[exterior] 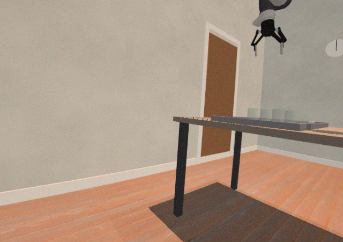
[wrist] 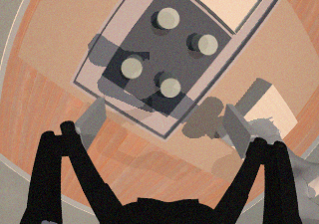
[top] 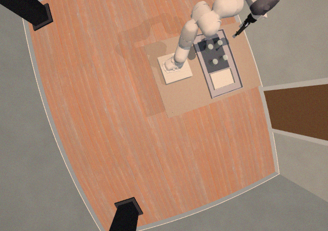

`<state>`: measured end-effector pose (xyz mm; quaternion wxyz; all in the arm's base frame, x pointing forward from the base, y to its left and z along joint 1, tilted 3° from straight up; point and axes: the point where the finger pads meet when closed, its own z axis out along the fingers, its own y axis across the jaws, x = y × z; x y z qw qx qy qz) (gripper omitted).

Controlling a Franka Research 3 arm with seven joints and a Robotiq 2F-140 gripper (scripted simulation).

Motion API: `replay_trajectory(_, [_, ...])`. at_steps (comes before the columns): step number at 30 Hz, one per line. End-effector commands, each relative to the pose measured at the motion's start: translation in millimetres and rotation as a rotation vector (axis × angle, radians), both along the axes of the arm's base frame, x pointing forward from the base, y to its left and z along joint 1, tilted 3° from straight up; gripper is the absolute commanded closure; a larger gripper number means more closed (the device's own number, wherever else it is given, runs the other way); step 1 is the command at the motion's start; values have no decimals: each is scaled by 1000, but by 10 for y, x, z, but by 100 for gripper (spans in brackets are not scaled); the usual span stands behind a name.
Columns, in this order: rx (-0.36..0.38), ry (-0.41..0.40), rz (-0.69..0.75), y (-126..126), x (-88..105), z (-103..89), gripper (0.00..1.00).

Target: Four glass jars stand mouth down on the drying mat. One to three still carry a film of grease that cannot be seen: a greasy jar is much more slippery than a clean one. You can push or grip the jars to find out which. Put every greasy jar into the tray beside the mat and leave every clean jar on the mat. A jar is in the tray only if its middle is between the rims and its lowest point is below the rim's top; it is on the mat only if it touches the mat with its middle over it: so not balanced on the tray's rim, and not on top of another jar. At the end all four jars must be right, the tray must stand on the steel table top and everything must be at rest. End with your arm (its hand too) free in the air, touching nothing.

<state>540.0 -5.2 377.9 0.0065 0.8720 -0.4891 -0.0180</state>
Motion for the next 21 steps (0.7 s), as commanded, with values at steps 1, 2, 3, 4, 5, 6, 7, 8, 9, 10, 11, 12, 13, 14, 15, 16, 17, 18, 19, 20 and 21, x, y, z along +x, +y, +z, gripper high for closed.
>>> replay_trajectory(1, [0, -12, -98, -9, 27, -22, 0])
replay_trajectory(2, [0, -12, -98, -9, 27, -22, 0])
replay_trajectory(3, [0, -12, -98, -9, 27, -22, 0])
replay_trajectory(4, [0, -12, -98, -9, 27, -22, 0])
replay_trajectory(5, [0, -12, -98, -9, 27, -22, 0])
replay_trajectory(6, [0, -12, -98, -9, 27, -22, 0])
replay_trajectory(7, [2, 0, -194, -31, -16, -179, 0])
replay_trajectory(8, [2, 0, -194, -31, -16, -179, 0])
replay_trajectory(9, [2, 0, -194, -31, -16, -179, 0])
replay_trajectory(10, [2, 0, -194, -31, -16, -179, 0])
replay_trajectory(11, [2, 0, -194, -31, -16, -179, 0])
replay_trajectory(12, [2, 0, -194, -31, -16, -179, 0])
replay_trajectory(13, [2, 0, -194, -31, -16, -179, 0])
replay_trajectory(14, [2, 0, -194, -31, -16, -179, 0])
replay_trajectory(15, [5, 12, -280, -51, -62, -330, 0])
replay_trajectory(16, [5, 12, -280, -51, -62, -330, 0])
replay_trajectory(17, [5, 12, -280, -51, -62, -330, 0])
replay_trajectory(18, [5, 12, -280, -51, -62, -330, 0])
replay_trajectory(19, [5, 12, -280, -51, -62, -330, 0])
replay_trajectory(20, [5, 12, -280, -51, -62, -330, 0])
replay_trajectory(21, [5, 12, -280, -51, -62, -330, 0])
